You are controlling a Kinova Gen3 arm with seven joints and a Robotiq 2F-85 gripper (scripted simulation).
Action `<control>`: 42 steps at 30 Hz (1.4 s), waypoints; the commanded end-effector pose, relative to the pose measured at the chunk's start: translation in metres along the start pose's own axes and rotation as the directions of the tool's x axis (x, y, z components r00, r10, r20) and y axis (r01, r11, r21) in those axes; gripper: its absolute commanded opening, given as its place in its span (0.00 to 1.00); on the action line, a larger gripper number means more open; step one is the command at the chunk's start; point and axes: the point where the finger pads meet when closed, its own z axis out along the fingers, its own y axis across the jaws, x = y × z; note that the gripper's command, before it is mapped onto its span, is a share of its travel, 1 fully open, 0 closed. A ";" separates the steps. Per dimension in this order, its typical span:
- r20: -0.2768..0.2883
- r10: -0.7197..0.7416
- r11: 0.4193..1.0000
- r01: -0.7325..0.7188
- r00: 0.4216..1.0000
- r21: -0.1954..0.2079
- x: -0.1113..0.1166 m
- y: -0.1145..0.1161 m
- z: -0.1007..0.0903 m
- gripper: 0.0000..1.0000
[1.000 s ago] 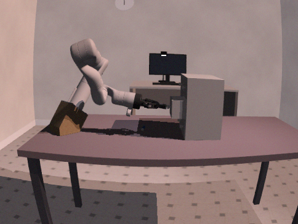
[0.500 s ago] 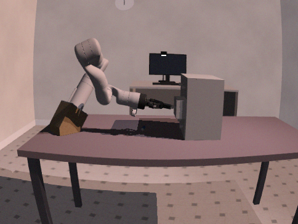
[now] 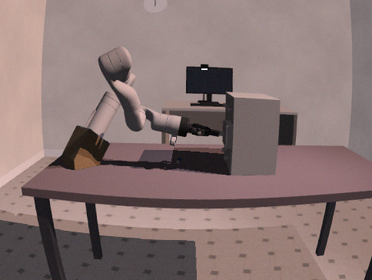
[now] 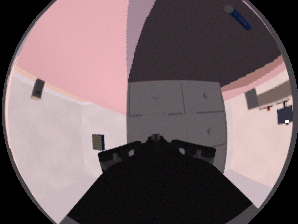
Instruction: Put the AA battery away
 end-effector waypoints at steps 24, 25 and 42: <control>0.001 -0.004 1.000 0.004 1.000 -0.005 -0.004 0.002 0.023 0.00; 0.001 -0.004 1.000 0.004 1.000 -0.005 -0.005 0.002 0.023 0.00; 0.001 -0.004 1.000 0.004 1.000 -0.005 -0.005 0.002 0.023 0.00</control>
